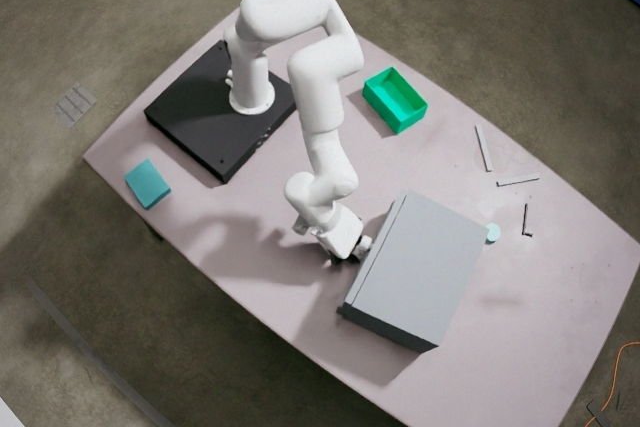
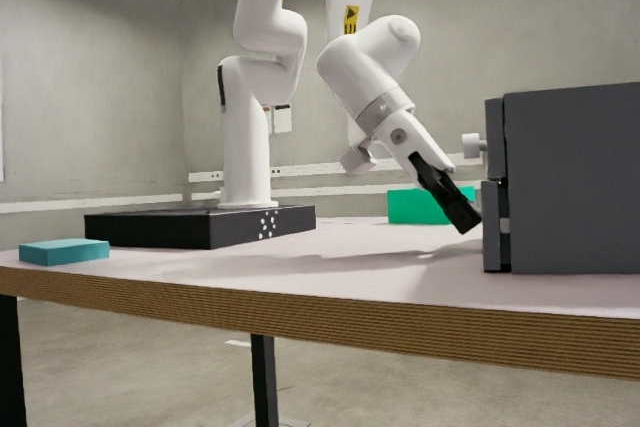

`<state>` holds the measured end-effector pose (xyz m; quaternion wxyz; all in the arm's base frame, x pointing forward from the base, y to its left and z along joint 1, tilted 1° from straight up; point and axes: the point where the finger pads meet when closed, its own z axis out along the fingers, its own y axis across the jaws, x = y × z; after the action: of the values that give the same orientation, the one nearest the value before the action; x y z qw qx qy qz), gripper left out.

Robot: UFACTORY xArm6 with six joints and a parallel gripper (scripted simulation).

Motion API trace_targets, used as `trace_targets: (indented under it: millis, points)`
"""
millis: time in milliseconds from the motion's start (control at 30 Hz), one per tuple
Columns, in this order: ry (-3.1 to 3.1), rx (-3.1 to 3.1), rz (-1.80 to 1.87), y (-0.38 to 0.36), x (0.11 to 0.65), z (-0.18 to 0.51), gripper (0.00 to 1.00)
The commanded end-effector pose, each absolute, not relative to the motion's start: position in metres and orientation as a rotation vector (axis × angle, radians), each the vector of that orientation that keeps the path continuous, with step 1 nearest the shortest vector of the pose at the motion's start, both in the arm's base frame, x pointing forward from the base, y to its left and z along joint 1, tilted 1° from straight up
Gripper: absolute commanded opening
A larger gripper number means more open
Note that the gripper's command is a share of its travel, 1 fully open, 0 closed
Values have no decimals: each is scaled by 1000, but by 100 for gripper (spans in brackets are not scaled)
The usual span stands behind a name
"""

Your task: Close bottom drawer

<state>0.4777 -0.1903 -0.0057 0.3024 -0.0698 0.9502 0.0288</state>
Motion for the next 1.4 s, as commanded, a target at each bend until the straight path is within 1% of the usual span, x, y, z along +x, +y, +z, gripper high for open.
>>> trace_targets:
  millis: [0, 300, 333, 1367]
  points:
    - [2516, -186, 75, -191, 480, -4, 0]
    - [2516, -186, 75, -191, 480, -4, 0]
    - [2516, -186, 75, -191, 480, -4, 60]
    - [2516, -186, 75, -191, 480, -4, 60]
